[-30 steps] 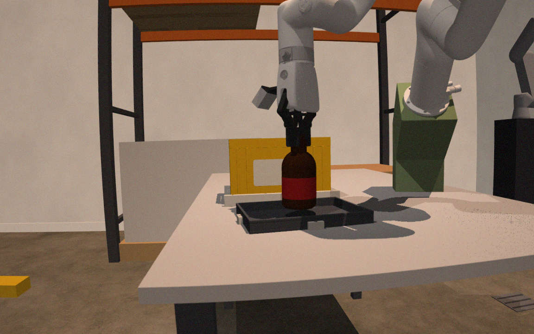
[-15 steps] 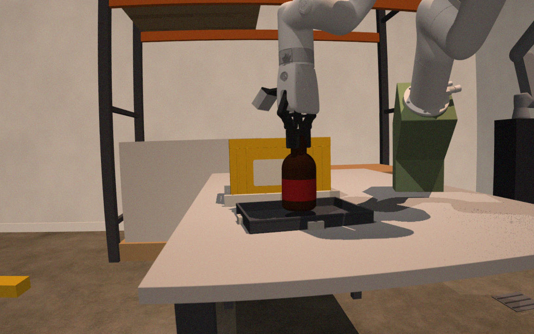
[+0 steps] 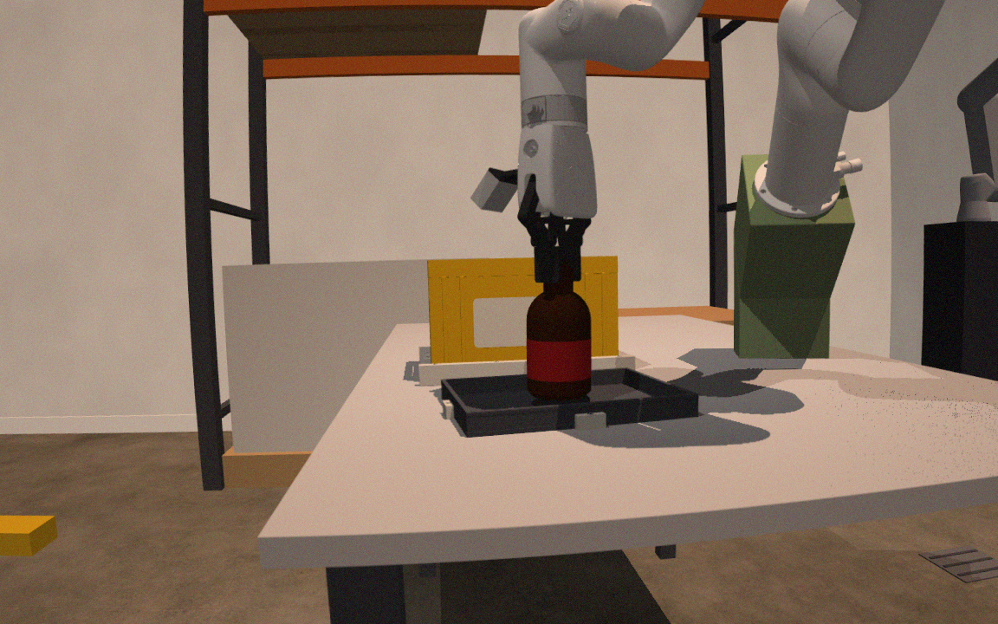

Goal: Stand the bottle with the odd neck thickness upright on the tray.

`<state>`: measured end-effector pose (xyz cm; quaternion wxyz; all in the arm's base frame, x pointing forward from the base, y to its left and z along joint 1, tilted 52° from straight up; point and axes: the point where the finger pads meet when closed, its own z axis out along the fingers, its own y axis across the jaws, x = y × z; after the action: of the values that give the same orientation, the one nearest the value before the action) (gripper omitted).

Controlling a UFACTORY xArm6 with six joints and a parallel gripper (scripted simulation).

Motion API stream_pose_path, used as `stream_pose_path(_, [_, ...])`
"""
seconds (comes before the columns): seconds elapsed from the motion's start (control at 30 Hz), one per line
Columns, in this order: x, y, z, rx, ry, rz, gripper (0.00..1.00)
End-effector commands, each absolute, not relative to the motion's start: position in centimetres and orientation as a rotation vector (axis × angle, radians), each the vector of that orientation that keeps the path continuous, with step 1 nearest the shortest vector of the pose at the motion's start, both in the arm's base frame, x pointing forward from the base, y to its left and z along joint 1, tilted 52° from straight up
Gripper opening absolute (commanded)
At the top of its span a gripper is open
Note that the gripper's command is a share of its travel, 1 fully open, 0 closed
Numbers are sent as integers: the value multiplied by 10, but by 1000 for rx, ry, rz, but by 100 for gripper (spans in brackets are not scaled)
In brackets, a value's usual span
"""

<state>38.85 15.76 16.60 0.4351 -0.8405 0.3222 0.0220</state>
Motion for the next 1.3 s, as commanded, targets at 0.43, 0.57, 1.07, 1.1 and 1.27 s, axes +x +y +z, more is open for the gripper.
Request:
stream_pose_path(0.43, [391, 162, 163, -2092, 802, 52, 0])
stream_pose_path(0.57, [391, 163, 162, -2092, 802, 52, 0])
stream_pose_path(1.07, [392, 164, 161, -2092, 802, 52, 0])
stream_pose_path(1.1, [392, 164, 161, -2092, 802, 52, 0])
stream_pose_path(1.27, [392, 164, 161, -2092, 802, 52, 0])
